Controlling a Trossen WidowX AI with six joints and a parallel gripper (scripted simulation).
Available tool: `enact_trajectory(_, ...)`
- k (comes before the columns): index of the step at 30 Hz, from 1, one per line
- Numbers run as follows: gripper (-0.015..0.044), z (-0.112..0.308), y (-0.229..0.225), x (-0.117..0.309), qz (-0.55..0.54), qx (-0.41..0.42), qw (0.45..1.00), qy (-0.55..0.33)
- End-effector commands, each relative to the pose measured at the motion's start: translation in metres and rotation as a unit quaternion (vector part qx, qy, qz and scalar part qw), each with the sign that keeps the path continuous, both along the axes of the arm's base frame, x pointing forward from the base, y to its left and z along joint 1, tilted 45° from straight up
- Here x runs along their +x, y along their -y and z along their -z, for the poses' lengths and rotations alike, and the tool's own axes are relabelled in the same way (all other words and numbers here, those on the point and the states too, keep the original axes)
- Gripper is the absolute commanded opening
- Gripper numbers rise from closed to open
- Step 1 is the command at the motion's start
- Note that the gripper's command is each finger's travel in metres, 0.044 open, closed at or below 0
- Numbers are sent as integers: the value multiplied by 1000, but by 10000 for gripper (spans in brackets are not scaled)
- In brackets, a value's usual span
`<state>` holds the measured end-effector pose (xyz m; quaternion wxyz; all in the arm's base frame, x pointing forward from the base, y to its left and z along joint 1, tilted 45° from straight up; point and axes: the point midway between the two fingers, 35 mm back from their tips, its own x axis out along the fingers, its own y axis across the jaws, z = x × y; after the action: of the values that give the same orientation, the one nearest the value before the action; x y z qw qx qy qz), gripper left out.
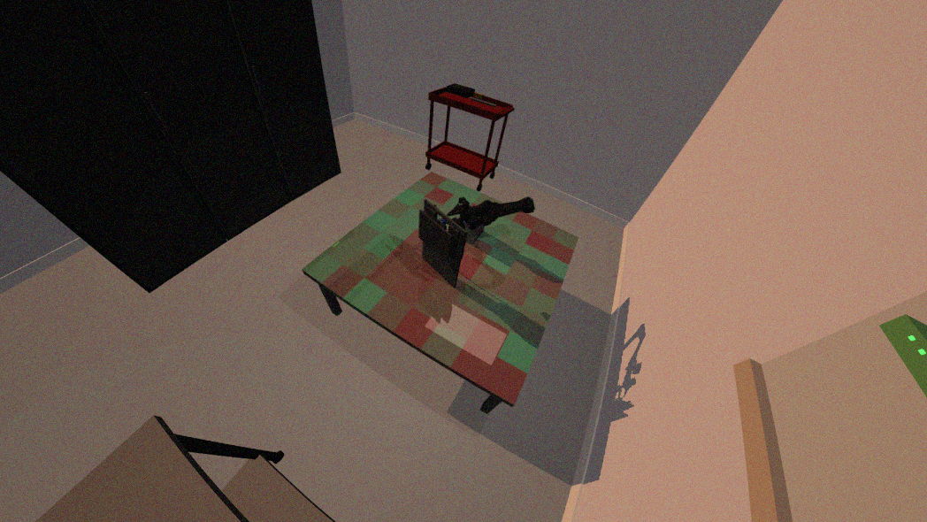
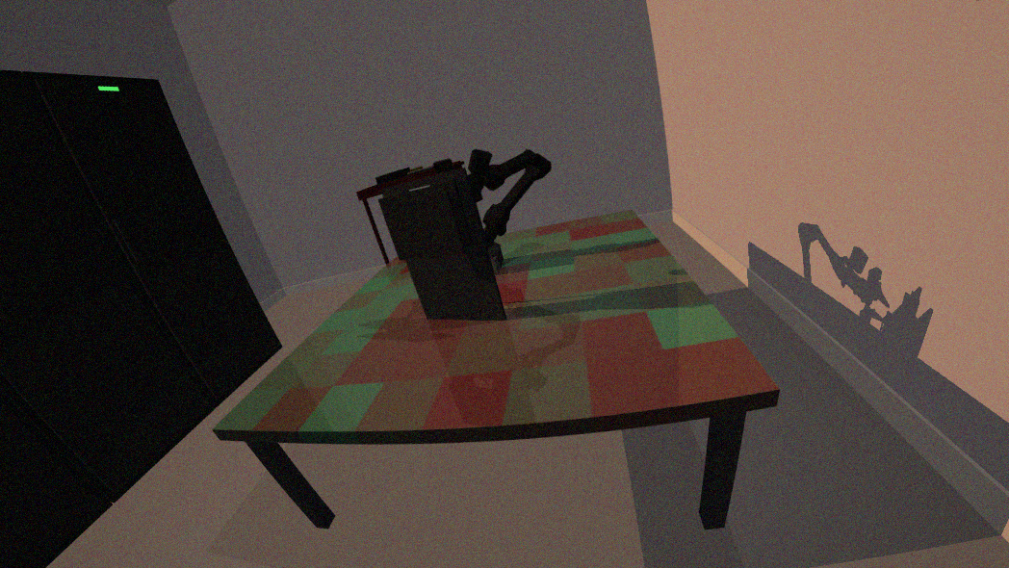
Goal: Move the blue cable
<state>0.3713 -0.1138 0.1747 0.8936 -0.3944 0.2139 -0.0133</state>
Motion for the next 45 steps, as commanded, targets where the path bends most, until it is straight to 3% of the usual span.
enact_trajectory(1,239,-3,2,7,4,0,1000,4)
enact_trajectory(35,239,7,2,50,4,0,1000,6)
enact_trajectory(45,173,10,1,48,0,0,1000,2)
